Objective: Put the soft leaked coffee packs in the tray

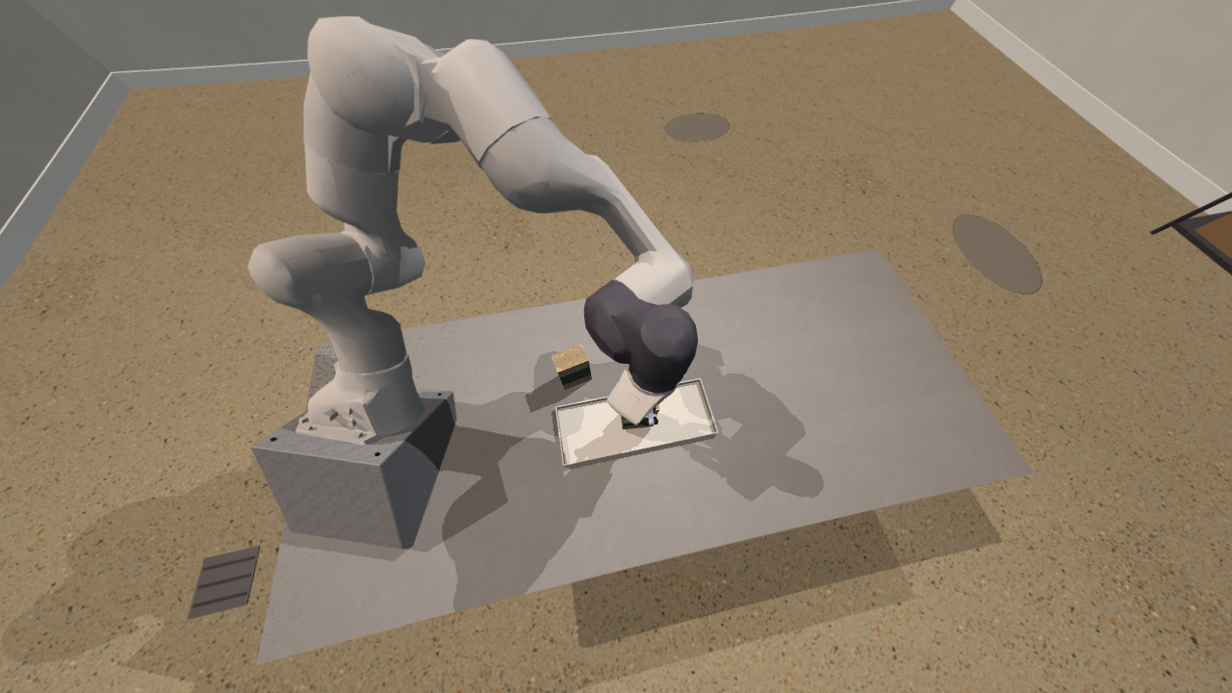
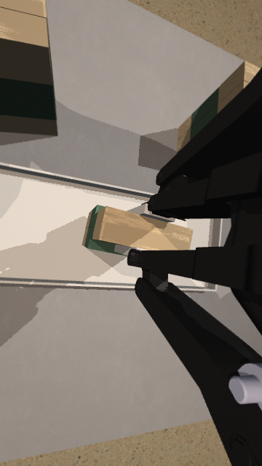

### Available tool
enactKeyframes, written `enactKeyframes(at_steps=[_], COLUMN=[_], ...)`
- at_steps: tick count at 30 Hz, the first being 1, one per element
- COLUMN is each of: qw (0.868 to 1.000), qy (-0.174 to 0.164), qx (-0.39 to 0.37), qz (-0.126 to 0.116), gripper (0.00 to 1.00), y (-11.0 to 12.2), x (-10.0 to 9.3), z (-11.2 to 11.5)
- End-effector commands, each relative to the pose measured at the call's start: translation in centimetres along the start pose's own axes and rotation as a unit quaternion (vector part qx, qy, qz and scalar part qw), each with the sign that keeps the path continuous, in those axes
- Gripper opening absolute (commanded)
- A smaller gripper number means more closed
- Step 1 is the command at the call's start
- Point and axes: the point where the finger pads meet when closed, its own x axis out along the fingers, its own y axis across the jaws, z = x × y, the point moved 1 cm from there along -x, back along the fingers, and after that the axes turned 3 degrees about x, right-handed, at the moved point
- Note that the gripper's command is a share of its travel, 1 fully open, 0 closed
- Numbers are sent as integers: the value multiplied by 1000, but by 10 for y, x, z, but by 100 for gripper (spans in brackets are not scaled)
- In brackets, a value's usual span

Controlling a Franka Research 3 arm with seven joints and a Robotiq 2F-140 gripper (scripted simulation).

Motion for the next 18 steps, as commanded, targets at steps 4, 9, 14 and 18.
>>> enactKeyframes(at_steps=[4,9,14,18], qw=[1000,1000,1000,1000], qy=[-6,-6,-6,-6], qx=[-4,-4,-4,-4], qz=[-4,-4,-4,-4], gripper=[23,23,23,23], y=[-2,-2,-2,-2], x=[6,7,7,7], z=[3,3,3,3])
